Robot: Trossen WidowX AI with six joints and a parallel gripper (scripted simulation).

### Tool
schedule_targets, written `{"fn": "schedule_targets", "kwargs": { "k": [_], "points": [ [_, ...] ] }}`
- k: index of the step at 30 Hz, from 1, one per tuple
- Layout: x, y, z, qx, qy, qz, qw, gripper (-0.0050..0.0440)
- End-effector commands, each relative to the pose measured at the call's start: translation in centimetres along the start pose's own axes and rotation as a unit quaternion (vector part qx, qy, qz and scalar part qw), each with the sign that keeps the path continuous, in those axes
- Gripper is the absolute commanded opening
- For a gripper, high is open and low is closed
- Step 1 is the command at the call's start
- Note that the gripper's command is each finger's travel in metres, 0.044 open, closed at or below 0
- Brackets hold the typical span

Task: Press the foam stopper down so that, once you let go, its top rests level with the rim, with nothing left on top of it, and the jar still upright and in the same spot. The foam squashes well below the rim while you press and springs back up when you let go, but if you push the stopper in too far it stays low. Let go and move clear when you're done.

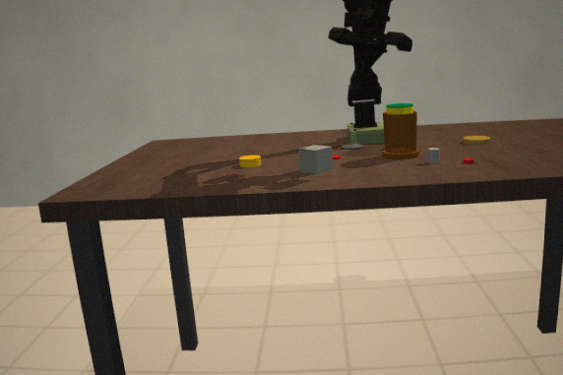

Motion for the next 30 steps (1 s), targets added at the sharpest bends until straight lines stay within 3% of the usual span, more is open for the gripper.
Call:
{"fn": "schedule_targets", "kwargs": {
  "k": [1,3,4,14,30],
  "points": [
    [2.0,1.8,0.0,-0.037,0.037,-0.124,0.991,0.0000],
    [2.0,1.8,0.0,-0.037,0.037,-0.124,0.991,0.0000],
    [2.4,2.1,0.0,-0.048,0.045,-0.186,0.980,0.0000],
    [6.2,4.7,-0.4,-0.124,0.088,-0.390,0.908,0.0000],
    [6.3,4.8,0.0,-0.124,0.088,-0.391,0.908,0.0000]
  ]
}}
Point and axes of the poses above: the point midway between the two fingers, 35 mm back from their tips, its own z axis out along the fingers, its own y axis across the jaws, x = y × z, the point moved 2 cm from there along -z, back along the fingers, and after that the axes turned 1 degree about z, right-handed, at the moved point
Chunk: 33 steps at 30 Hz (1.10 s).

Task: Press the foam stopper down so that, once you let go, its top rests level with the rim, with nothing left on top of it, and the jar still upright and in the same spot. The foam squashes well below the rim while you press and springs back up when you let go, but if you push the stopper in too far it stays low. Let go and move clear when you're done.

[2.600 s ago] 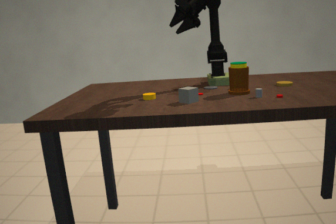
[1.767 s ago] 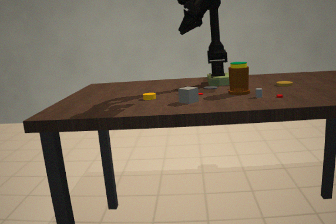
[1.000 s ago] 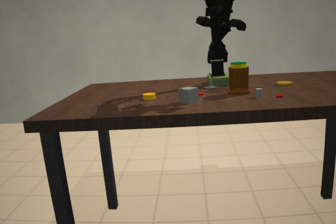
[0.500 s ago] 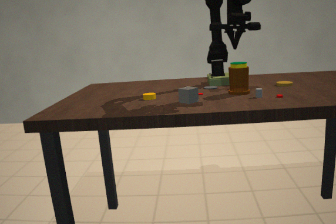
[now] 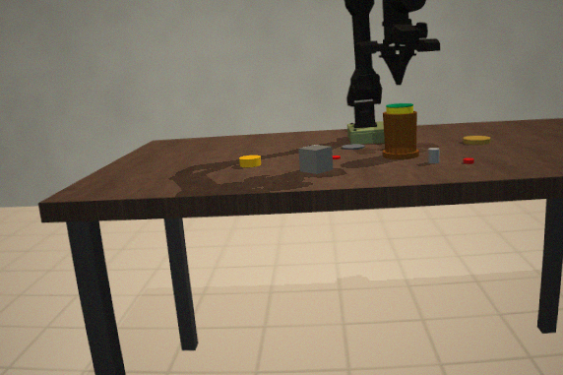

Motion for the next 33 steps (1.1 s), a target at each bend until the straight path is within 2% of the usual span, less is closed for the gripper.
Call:
{"fn": "schedule_targets", "kwargs": {
  "k": [1,5,13,22,33],
  "points": [
    [0.0,0.1,0.6,-0.002,-0.005,-0.004,1.000,0.0000],
    [0.1,0.1,2.2,-0.002,-0.005,-0.004,1.000,0.0000],
    [0.1,0.1,2.6,-0.002,-0.005,-0.004,1.000,0.0000],
    [-0.1,0.1,3.9,-0.002,-0.005,-0.004,1.000,0.0000],
    [-0.1,0.1,4.0,-0.002,-0.005,-0.004,1.000,0.0000]
  ]
}}
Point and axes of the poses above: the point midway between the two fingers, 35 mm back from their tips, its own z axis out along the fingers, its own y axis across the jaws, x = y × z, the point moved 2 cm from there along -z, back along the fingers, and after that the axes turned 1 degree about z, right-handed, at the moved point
